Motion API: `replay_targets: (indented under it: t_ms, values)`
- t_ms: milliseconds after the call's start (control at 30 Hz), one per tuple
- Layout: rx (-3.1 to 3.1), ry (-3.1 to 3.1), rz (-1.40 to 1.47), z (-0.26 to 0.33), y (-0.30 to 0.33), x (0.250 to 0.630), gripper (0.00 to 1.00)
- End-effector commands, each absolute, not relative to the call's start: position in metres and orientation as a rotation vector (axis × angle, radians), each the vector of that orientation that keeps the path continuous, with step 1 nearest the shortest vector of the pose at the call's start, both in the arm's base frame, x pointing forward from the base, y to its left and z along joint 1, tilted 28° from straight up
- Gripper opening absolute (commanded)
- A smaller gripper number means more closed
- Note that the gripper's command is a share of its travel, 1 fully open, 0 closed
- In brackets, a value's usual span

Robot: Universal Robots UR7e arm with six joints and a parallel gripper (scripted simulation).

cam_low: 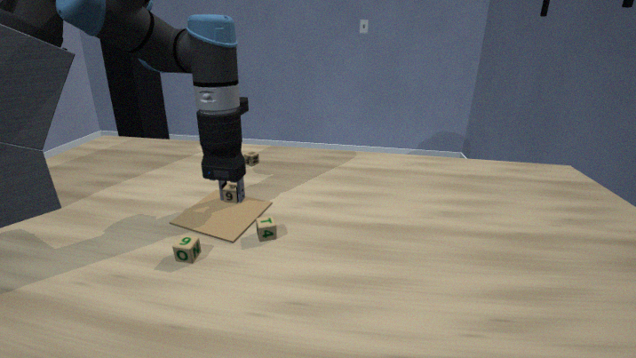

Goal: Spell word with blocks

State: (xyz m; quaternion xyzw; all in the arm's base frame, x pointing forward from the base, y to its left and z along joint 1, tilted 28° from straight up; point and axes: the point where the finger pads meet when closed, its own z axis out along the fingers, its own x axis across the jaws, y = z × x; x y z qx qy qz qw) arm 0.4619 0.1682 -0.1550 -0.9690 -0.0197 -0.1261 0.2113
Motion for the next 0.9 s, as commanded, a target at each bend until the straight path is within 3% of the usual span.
replay_targets:
  t_ms: [0,267,300,467,500,633,767,867]
  values:
    - [-2.693,-0.057,-0.354,-0.1548,0.1685,0.4632,0.57]
    - [-2.693,-0.057,-0.354,-0.1548,0.1685,0.4632,0.57]
    - [-2.693,-0.057,-0.354,-0.1548,0.1685,0.4632,0.63]
    - [-2.693,-0.057,-0.354,-0.1548,0.1685,0.4632,0.69]
    - [-2.693,-0.057,-0.354,-0.1548,0.1685,0.4632,0.75]
    - [-2.693,-0.057,-0.354,-0.1548,0.1685,0.4632,0.75]
    - [-2.693,-0.057,-0.354,-0.1548,0.1685,0.4632,0.87]
    - [-2.693,-0.057,-0.354,-0.1548,0.1685,0.4632,0.87]
